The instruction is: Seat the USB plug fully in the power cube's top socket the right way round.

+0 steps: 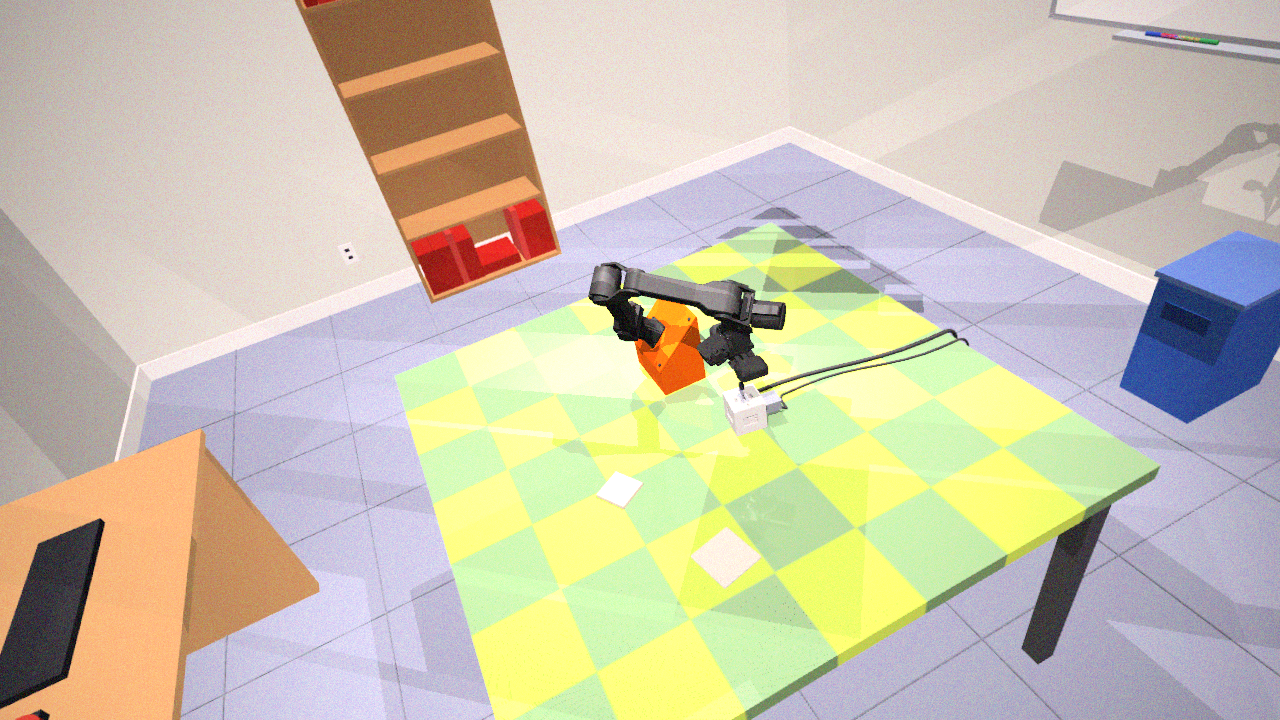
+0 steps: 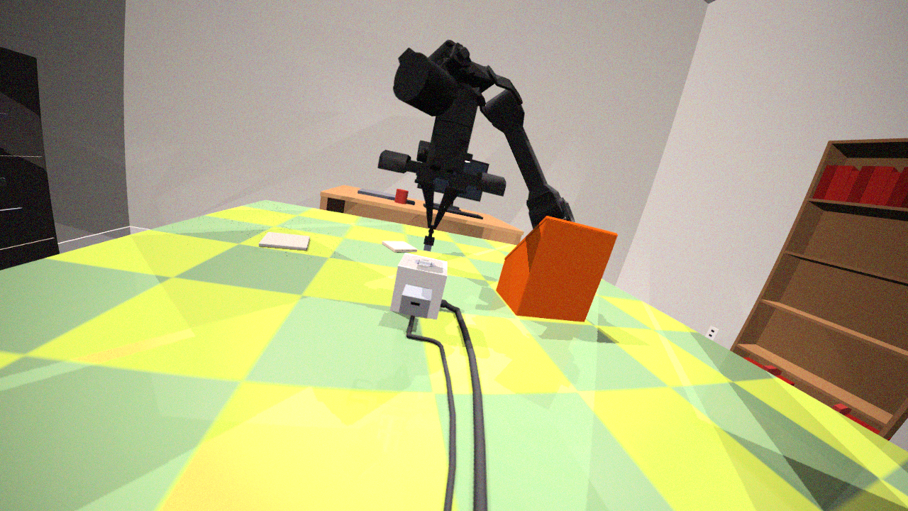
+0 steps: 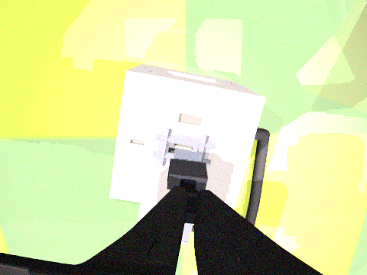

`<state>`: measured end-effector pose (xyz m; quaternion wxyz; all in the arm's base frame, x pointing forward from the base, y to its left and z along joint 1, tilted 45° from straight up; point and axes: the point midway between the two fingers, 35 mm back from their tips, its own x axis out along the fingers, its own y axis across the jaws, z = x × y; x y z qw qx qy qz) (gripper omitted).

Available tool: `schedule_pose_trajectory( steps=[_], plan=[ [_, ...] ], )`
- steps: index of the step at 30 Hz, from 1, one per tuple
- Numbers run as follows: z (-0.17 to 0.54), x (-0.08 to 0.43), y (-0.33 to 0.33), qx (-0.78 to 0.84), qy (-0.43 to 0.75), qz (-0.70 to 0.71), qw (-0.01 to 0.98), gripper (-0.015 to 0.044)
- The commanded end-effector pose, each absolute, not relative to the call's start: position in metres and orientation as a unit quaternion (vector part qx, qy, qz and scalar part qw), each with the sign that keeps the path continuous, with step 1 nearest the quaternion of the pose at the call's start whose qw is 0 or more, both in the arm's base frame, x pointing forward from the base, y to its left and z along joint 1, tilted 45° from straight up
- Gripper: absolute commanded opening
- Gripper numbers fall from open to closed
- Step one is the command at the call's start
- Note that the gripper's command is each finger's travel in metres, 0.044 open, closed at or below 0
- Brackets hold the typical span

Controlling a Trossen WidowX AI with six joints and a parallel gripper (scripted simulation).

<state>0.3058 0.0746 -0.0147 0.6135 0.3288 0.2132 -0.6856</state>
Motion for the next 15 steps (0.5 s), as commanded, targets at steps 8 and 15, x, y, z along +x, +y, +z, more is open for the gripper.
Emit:
schedule_pose_trajectory(
  steps=[8, 15],
  plan=[
    [-0.0154, 0.3057, 0.0736, 0.333, 0.215, -0.684, 0.612, 0.0000],
    [-0.0159, 0.3057, 0.0729, 0.336, 0.216, -0.683, 0.611, 0.0000]
  ],
)
